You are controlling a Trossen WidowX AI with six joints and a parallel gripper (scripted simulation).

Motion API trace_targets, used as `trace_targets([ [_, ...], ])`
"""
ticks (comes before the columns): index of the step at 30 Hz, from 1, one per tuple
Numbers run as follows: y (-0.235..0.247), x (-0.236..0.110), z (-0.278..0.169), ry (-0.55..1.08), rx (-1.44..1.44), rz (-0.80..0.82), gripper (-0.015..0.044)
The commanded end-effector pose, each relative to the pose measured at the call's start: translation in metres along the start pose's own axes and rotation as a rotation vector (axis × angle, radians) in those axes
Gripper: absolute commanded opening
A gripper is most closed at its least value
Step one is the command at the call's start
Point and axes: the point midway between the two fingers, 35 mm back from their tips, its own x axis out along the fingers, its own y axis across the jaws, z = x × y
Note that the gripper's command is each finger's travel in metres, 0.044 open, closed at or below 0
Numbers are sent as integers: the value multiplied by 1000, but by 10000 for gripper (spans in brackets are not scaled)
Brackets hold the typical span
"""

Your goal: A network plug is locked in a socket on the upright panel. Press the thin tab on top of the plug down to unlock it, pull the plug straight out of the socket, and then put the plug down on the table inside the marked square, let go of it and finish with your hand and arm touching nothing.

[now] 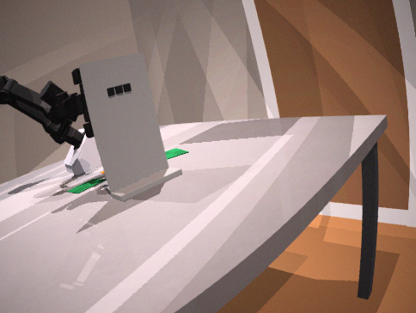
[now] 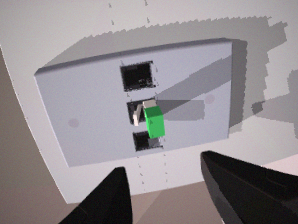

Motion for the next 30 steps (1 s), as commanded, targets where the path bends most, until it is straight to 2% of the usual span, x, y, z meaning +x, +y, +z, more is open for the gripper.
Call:
trace_targets([
  [1,1,7,1,4,-5,4,156],
  [28,1,44,12,2,-5,6,156],
  [30,1,44,12,2,-5,6,123],
])
